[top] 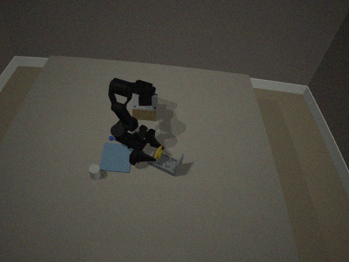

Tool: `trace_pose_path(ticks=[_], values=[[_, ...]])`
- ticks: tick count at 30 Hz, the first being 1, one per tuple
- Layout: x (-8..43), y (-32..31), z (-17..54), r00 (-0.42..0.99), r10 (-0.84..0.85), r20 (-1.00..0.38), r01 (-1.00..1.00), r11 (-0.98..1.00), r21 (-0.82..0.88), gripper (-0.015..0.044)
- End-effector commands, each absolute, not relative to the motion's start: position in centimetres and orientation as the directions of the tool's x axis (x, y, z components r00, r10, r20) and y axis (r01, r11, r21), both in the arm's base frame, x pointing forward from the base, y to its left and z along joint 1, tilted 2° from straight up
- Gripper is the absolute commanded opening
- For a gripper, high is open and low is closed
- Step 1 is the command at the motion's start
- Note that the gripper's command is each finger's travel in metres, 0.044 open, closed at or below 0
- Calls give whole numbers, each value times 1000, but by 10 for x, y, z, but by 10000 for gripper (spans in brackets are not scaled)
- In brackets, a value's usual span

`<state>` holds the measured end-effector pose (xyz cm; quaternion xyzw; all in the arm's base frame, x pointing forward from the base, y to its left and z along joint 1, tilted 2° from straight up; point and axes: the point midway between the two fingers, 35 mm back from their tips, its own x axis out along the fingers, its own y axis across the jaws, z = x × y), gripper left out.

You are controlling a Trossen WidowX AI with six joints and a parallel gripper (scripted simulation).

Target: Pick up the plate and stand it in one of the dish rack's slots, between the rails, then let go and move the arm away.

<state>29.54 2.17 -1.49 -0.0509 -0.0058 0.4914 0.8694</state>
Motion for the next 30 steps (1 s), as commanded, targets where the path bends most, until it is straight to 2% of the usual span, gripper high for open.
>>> trace_pose_path(ticks=[1, 10, 18, 30], values=[[295, 22, -15, 517, 855, -40, -854, 512, -94, 157], [295, 22, -15, 517, 855, -40, -854, 512, -94, 394], [297, 21, -8, 518, 855, -39, -854, 513, -92, 400], [300, 22, 100, 527, 850, -14, -849, 526, -51, 400]])
